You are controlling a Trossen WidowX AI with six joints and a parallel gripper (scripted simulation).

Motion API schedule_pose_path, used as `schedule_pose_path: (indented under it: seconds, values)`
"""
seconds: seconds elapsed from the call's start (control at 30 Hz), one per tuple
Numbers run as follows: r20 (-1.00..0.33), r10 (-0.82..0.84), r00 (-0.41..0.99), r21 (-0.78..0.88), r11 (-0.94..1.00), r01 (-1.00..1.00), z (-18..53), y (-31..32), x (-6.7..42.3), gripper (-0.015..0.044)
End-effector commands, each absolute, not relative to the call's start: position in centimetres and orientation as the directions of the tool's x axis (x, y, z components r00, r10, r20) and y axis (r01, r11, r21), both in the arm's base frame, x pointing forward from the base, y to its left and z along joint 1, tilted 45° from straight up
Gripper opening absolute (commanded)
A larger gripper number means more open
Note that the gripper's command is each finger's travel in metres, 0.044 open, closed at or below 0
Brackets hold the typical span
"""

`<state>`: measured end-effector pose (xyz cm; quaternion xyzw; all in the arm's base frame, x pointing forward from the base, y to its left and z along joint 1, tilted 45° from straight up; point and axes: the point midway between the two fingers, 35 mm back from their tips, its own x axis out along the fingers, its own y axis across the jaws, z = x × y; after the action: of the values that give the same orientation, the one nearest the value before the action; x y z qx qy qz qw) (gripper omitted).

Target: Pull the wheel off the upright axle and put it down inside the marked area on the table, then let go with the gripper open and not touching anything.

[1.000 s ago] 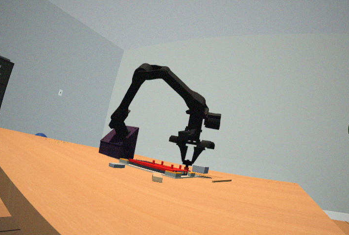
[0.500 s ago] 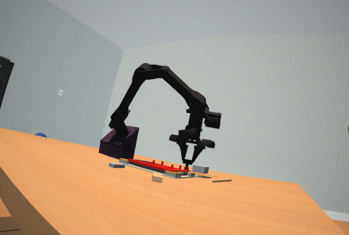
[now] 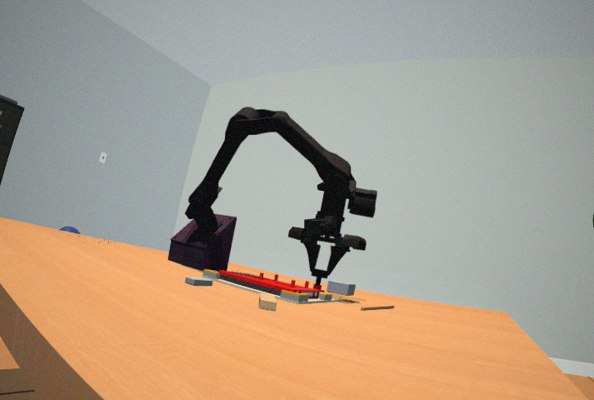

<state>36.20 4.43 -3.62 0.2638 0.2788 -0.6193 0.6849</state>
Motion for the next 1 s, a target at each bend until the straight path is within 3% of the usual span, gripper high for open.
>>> schedule_pose_path:
  seconds: [0.0,0.97]
  values:
    - [-0.714,-0.694,0.091,0.032,0.098,0.995,-3.04,5.07,36.37,0.0]
    - [-0.713,-0.695,0.092,0.03,0.101,0.994,-2.38,5.71,36.25,0.0]
